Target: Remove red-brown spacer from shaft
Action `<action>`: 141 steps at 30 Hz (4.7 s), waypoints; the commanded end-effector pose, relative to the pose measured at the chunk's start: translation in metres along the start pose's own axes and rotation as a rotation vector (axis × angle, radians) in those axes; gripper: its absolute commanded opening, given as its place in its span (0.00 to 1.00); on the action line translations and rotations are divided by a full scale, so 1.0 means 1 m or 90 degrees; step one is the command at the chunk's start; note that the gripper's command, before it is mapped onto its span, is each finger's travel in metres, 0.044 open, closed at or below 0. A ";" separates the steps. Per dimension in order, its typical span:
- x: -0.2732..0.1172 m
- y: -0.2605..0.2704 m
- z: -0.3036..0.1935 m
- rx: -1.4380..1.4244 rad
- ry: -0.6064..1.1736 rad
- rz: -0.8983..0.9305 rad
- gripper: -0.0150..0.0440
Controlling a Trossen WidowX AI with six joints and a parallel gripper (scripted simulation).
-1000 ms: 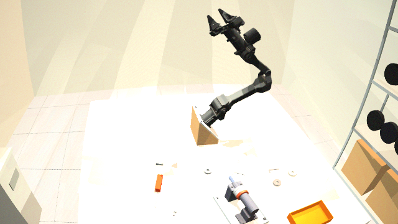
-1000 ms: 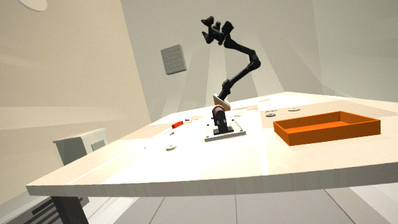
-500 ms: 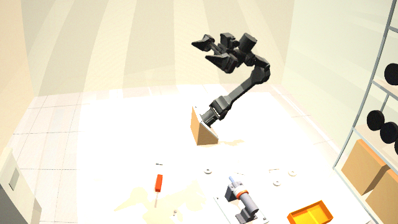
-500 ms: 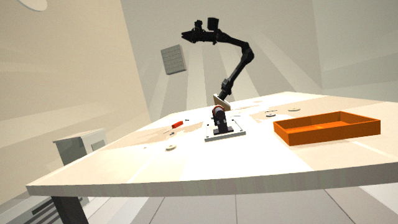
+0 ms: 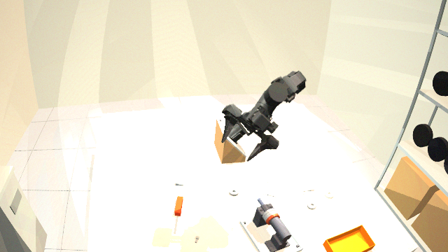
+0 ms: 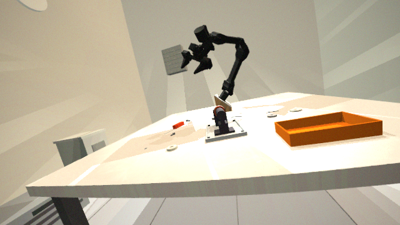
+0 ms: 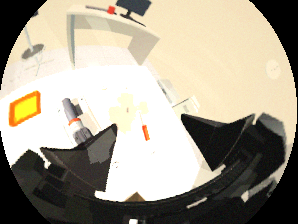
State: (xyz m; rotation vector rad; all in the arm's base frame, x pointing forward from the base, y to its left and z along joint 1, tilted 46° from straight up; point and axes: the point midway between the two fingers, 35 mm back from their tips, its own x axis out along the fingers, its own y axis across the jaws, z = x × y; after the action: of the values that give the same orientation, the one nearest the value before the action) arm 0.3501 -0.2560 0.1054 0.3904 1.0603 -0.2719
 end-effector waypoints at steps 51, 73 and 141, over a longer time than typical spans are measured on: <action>0.066 0.187 -0.082 -0.211 0.330 0.459 1.00; 0.068 0.189 -0.078 -0.211 0.330 0.459 1.00; 0.095 0.214 -0.102 -0.211 0.329 0.460 1.00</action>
State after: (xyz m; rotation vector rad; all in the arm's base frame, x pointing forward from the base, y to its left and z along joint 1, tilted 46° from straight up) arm 0.3999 -0.0243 0.0172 0.5216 1.3601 0.6707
